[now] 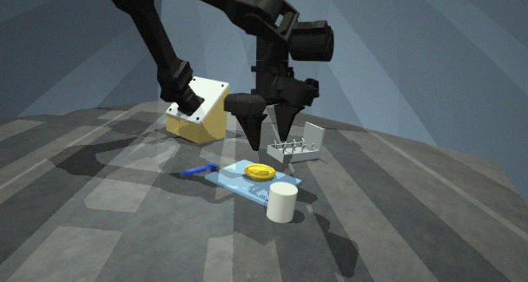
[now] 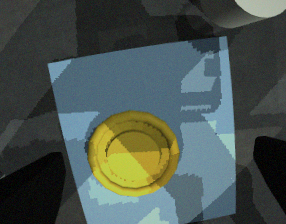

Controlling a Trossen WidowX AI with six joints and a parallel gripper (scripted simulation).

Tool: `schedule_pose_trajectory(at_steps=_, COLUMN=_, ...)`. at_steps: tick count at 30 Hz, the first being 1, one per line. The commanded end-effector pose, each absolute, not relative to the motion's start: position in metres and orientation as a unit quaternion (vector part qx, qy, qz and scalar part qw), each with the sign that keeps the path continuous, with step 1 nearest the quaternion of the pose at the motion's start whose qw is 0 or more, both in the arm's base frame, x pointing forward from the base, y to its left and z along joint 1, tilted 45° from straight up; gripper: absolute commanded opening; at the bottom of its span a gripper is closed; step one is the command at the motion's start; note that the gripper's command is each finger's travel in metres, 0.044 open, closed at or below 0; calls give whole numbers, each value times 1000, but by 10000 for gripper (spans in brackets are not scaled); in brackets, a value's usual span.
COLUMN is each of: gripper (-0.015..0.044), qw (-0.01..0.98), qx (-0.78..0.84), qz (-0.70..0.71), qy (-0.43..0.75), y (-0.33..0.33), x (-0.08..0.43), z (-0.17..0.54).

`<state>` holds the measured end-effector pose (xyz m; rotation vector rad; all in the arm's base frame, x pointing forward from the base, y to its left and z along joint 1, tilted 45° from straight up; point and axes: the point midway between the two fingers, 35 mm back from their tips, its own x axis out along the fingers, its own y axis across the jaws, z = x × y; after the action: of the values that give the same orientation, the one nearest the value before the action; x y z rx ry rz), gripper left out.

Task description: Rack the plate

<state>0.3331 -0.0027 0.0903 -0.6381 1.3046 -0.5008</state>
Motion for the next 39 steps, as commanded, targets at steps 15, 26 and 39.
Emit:
schedule_pose_trajectory(at_steps=15, gripper=400, qw=676, qx=-304, qz=-231, qy=630, y=-18, x=315, z=57)
schedule_pose_trajectory(at_steps=26, gripper=400, qw=676, qx=-304, qz=-231, qy=630, y=-30, x=317, z=44)
schedule_pose_trajectory(at_steps=39, gripper=400, qw=675, qx=-305, qz=-232, qy=630, y=-43, x=317, z=29)
